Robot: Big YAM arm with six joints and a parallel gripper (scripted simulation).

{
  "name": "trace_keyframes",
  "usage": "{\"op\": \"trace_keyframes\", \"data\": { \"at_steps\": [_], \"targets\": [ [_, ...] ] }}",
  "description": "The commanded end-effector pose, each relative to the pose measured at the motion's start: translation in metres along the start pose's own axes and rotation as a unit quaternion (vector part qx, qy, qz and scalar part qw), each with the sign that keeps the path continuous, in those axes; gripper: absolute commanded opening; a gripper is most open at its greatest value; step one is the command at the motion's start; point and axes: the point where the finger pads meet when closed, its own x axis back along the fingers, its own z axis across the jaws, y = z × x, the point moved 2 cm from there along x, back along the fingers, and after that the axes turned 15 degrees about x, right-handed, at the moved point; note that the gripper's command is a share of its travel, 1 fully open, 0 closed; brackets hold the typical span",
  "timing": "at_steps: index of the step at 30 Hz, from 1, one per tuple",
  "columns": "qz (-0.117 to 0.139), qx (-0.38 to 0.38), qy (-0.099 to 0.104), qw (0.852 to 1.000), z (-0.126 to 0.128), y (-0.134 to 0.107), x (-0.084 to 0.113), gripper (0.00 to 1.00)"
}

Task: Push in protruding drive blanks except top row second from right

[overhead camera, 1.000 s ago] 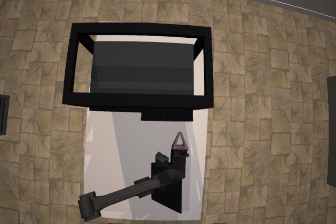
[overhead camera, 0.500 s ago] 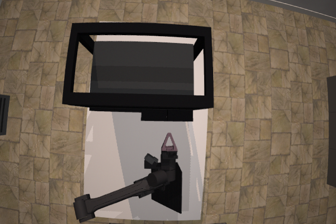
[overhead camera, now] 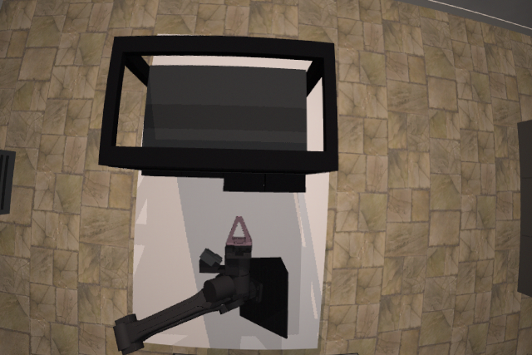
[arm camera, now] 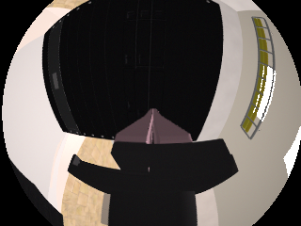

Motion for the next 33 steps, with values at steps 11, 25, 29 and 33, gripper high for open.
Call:
{"op": "trace_keyframes", "data": {
  "at_steps": [11,25,29,33],
  "targets": [
    [-0.008,0.000,-0.006,1.000,-0.012,0.001,-0.056,0.00],
    [0.004,-0.004,-0.011,1.000,-0.015,-0.008,-0.070,0.00],
    [0.003,-0.004,-0.010,1.000,-0.015,-0.008,-0.071,0.00],
    [0.003,-0.004,-0.010,1.000,-0.015,-0.008,-0.071,0.00]
  ]
}}
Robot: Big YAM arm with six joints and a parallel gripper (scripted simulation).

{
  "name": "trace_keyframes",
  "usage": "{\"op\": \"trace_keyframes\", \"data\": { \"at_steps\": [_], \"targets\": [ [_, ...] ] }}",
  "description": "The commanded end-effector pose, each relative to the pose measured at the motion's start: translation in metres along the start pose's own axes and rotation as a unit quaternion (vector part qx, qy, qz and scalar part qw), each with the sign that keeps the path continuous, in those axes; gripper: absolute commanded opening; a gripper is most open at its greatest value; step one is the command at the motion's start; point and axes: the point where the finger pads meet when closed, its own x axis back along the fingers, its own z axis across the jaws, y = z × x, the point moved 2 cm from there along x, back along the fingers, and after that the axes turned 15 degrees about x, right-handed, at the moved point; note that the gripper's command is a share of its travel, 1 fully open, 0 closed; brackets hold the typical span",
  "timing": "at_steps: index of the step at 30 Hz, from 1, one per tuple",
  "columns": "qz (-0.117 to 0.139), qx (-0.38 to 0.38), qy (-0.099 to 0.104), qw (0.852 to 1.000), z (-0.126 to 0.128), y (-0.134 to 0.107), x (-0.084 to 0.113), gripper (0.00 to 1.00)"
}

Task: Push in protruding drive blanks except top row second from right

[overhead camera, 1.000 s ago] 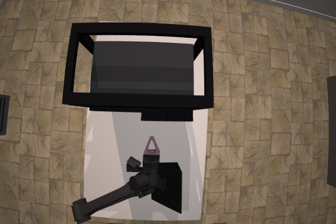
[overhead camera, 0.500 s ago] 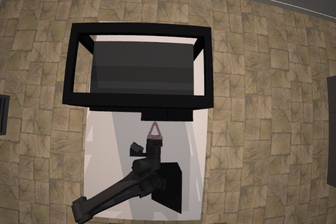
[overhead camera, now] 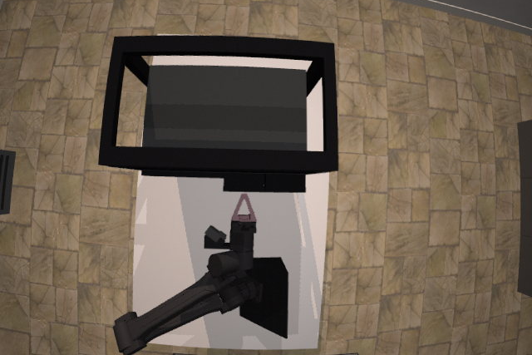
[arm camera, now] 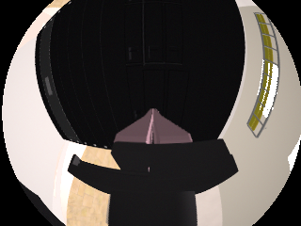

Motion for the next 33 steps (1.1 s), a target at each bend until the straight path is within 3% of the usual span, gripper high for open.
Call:
{"op": "trace_keyframes", "data": {
  "at_steps": [1,33],
  "targets": [
    [-0.006,0.019,-0.028,0.999,-0.0405,0.0011,-0.0100,0.00],
    [-0.004,0.016,-0.025,1.000,-0.0412,0.0014,-0.0081,0.00]
  ]
}}
